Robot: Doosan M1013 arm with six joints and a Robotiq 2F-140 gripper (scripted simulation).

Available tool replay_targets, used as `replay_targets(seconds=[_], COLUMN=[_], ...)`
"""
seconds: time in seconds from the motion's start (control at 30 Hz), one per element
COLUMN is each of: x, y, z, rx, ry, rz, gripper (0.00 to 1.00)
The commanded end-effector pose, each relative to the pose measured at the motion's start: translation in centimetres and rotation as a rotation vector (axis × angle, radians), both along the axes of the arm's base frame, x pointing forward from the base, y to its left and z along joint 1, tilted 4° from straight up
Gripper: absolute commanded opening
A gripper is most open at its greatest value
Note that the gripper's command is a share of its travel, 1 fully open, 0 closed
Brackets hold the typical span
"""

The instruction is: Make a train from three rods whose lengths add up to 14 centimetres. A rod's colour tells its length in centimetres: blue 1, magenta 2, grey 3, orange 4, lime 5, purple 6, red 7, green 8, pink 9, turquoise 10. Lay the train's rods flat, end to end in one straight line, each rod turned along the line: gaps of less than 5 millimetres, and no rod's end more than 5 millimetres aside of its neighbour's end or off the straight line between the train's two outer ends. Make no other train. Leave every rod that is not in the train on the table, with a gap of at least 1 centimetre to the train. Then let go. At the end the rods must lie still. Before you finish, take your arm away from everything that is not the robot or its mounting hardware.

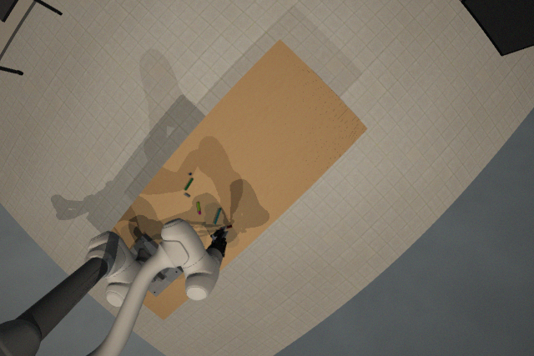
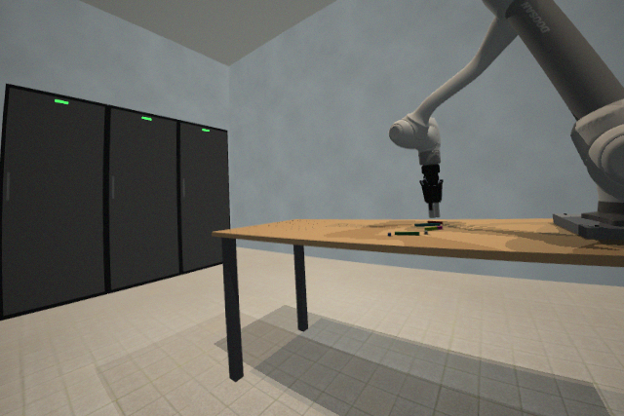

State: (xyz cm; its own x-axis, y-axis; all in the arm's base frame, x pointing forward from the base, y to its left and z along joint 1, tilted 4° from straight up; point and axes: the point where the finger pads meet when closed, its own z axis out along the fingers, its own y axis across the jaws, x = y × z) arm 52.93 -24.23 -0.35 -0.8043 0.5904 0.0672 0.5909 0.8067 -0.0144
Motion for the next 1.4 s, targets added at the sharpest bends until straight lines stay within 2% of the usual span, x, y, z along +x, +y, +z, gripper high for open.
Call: replay_targets(seconds=[0.0, 1.37], x=[-0.01, -0.05], y=[0.01, 0.03], z=[-0.21, -0.81], rx=[0.000, 0.000], ry=[0.000, 0.000], rz=[0.000, 0.000], gripper=[0.15, 0.15])
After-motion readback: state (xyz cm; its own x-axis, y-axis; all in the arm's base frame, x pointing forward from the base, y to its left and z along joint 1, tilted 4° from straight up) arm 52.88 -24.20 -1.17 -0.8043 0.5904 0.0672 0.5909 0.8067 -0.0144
